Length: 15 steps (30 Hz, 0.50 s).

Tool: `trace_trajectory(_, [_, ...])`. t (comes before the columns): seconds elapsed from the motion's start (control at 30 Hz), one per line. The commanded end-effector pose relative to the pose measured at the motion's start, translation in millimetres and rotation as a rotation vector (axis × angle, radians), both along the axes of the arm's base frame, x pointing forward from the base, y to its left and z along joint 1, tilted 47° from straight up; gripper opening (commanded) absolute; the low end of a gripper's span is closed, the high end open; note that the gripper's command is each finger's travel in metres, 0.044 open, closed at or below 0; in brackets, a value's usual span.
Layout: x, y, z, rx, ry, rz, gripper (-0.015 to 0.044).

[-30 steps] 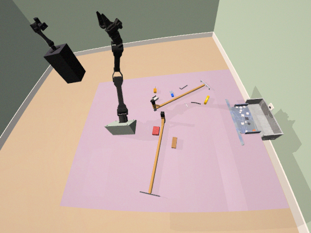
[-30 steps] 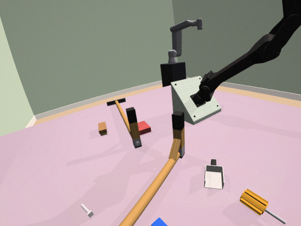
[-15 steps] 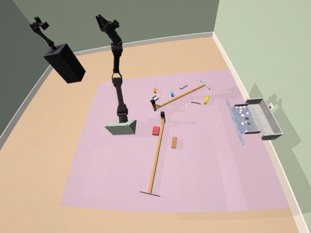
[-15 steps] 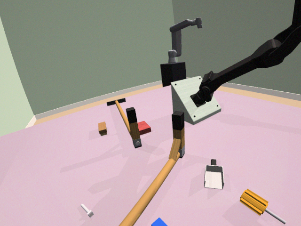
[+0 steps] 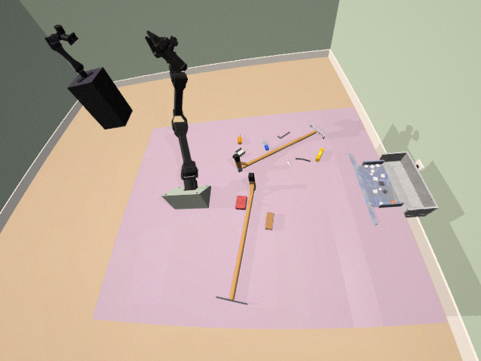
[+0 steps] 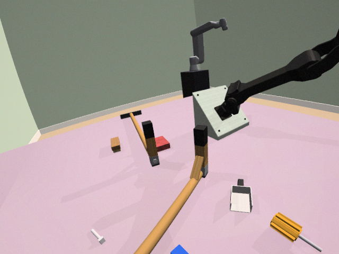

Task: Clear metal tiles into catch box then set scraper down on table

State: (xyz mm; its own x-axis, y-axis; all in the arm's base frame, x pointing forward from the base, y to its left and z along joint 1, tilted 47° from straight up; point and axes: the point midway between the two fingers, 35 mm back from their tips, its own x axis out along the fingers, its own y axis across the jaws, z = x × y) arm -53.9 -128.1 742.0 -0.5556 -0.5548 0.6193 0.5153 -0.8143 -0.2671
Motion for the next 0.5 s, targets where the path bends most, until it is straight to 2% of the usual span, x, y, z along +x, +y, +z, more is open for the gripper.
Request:
trace_trajectory(0.0, [-23, 29, 0, -0.029, -0.066, -0.021, 0.0440])
trace_trajectory(0.47, [-84, 92, -14, -0.065, -0.256, -0.053, 0.0440])
